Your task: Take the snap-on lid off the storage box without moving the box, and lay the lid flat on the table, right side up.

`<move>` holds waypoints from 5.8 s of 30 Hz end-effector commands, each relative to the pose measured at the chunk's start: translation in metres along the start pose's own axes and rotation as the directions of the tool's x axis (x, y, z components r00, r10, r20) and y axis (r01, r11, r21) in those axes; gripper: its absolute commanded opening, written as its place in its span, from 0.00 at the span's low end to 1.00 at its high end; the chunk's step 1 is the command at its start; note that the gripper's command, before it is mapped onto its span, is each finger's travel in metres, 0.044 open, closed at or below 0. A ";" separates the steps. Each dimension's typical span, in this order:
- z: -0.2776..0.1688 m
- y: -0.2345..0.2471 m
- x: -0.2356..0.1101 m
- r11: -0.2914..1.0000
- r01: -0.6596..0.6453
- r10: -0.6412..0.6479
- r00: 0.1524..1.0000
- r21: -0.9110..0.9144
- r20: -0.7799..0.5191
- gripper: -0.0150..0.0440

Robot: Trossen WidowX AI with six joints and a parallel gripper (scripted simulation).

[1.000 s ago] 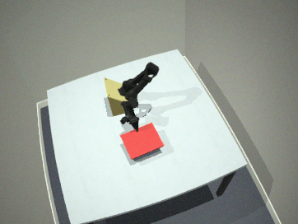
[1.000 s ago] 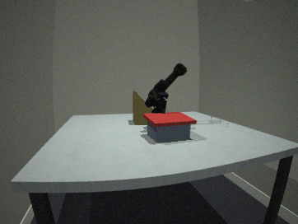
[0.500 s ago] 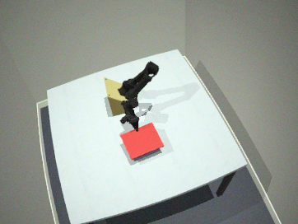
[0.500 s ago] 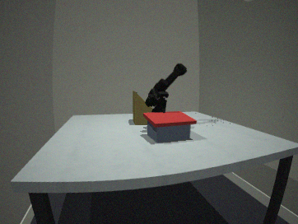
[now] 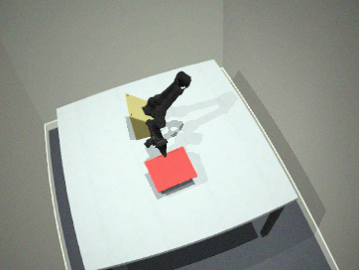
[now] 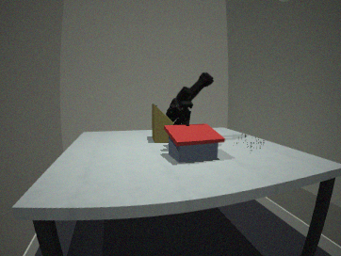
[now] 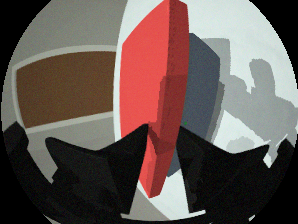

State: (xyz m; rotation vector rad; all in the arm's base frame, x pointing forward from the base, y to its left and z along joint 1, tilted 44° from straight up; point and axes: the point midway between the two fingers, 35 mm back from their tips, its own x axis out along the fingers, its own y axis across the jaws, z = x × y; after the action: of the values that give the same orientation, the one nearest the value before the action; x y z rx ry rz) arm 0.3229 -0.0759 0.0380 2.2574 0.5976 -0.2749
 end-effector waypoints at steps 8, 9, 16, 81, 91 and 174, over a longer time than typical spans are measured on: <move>-0.001 0.017 -0.006 1.000 -0.003 0.003 1.000 -0.005 -0.004 0.25; -0.001 0.018 -0.007 1.000 -0.003 0.003 1.000 -0.005 -0.004 0.25; -0.001 0.028 -0.009 1.000 -0.003 0.003 1.000 -0.005 -0.004 0.25; -0.001 0.114 -0.039 1.000 -0.003 0.003 1.000 -0.008 -0.002 0.25; -0.009 0.108 -0.038 1.000 -0.003 0.003 1.000 -0.007 -0.003 0.25; -0.174 0.094 -0.056 1.000 -0.002 0.002 1.000 0.000 -0.006 0.25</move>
State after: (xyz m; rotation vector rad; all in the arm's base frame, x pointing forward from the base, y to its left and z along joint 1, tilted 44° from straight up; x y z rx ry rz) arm 0.3230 -0.0250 0.2247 2.2618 0.6235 -0.2754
